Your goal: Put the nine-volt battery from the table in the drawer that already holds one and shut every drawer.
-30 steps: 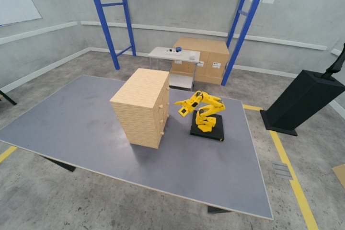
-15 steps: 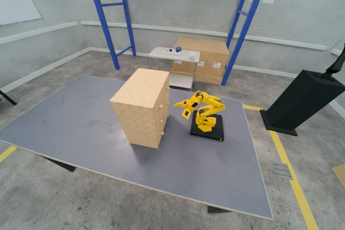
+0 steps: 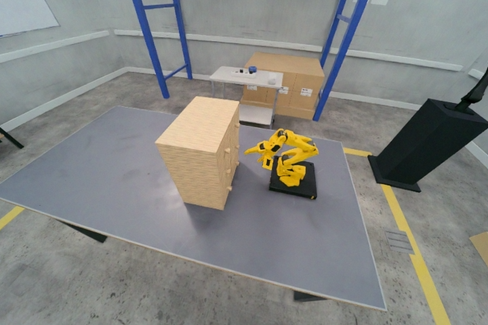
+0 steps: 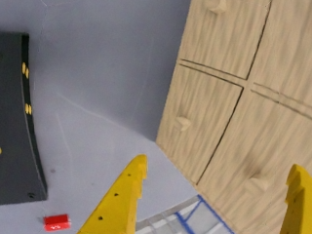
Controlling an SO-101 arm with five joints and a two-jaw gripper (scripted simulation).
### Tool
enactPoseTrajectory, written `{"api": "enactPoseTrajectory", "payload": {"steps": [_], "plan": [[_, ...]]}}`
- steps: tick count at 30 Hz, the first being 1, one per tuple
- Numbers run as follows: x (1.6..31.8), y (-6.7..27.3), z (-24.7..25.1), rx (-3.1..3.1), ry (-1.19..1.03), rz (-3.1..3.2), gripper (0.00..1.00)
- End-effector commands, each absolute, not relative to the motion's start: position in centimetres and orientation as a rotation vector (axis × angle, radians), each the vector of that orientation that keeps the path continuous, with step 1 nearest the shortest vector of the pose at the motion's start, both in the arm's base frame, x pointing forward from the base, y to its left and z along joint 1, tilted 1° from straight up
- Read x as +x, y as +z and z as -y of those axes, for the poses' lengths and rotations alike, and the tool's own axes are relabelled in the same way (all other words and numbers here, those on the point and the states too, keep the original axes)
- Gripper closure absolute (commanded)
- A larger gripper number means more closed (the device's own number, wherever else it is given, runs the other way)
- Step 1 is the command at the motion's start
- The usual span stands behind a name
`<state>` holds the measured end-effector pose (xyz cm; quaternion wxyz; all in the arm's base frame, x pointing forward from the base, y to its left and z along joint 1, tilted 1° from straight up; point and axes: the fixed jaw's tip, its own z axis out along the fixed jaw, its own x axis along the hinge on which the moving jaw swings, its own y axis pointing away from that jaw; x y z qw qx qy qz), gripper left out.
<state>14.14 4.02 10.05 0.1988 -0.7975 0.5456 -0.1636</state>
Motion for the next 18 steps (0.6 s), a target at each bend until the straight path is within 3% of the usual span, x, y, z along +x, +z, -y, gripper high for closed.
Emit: {"api": "enactPoseTrajectory", "payload": {"steps": [1,18], "plan": [[13.88,9.82,-4.07,-2.328,-0.471,-1.412,0.5],[14.0,9.87,-4.02,-2.598,-0.566,-0.966,0.5]]}}
